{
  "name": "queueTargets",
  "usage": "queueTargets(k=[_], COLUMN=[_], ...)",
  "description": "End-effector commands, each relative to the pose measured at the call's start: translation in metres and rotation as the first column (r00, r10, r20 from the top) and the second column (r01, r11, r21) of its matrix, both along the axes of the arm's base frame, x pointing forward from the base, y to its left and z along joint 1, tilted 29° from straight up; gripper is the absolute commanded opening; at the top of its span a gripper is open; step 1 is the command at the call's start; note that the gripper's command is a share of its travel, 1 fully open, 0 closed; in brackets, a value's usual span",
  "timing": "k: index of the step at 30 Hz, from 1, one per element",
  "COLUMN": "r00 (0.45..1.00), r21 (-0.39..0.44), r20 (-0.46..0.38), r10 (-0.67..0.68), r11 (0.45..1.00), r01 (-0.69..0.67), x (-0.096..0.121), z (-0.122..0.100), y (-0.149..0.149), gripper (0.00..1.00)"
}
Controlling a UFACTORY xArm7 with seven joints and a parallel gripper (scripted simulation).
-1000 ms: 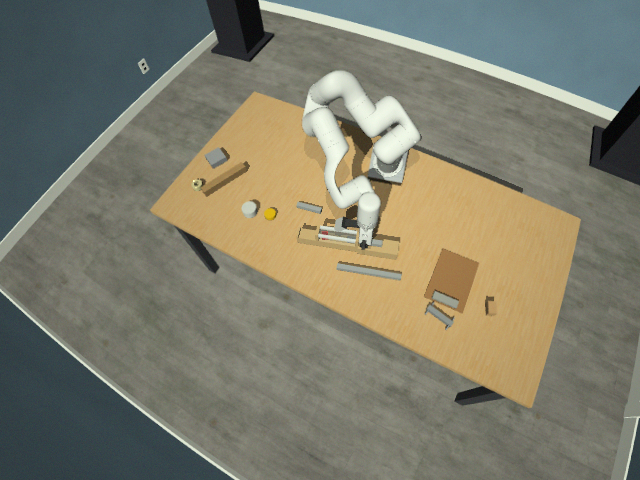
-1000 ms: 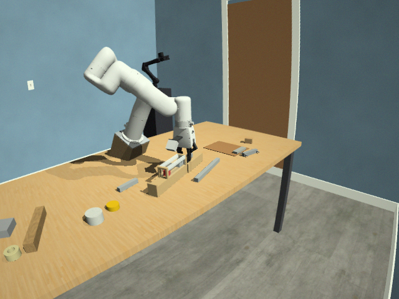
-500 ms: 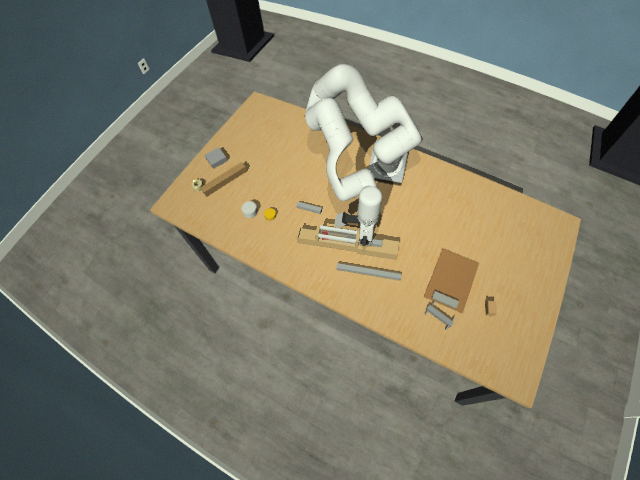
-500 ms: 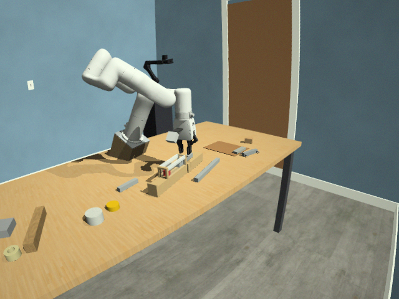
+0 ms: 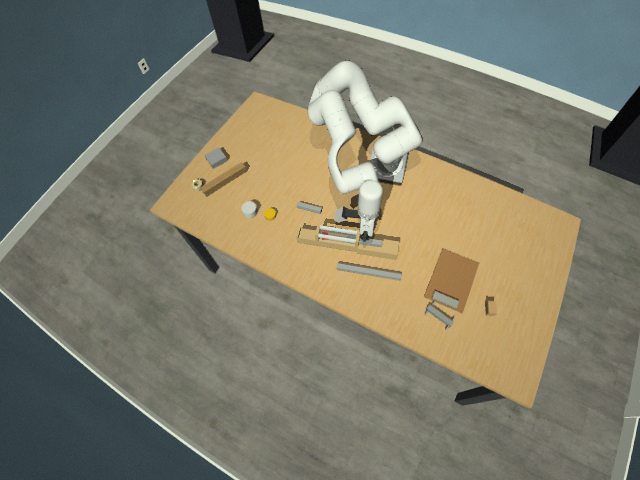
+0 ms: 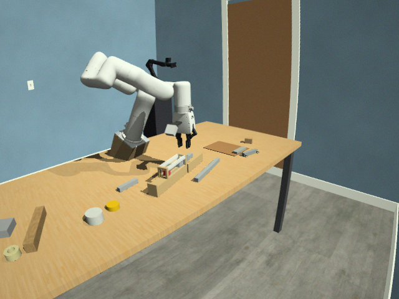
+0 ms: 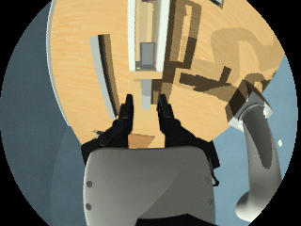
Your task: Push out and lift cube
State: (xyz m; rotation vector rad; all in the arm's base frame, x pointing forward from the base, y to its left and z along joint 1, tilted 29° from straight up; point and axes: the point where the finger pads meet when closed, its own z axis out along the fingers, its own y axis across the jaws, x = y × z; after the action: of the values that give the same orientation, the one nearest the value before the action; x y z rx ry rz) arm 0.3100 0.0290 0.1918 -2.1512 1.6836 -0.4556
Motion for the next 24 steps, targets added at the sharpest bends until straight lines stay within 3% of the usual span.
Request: queueTargets(k=[1, 6, 9, 10, 24], r00=[1.0, 0.998, 0.998, 0.997, 0.993], r21=[0.001, 0.011, 0.015, 0.02, 0.063], r20=[0.002, -0.006, -0.009, -0.011, -0.013], r10=[-0.006, -0.055, -0.068, -0.081, -0.119], r11=[1.0, 0.998, 0.998, 0.997, 0.991], r01=[0.006, 0.056, 0.069, 0.081, 0.12], x=[0.002, 0.009, 0.006, 0.003, -0.062], z=[0.002, 0.0, -0.003, -0.008, -0.06], y=[-0.008, -0.086, -0.096, -0.133, -0.275], gripper=[0.38, 0.38, 0.38, 0.38, 0.38])
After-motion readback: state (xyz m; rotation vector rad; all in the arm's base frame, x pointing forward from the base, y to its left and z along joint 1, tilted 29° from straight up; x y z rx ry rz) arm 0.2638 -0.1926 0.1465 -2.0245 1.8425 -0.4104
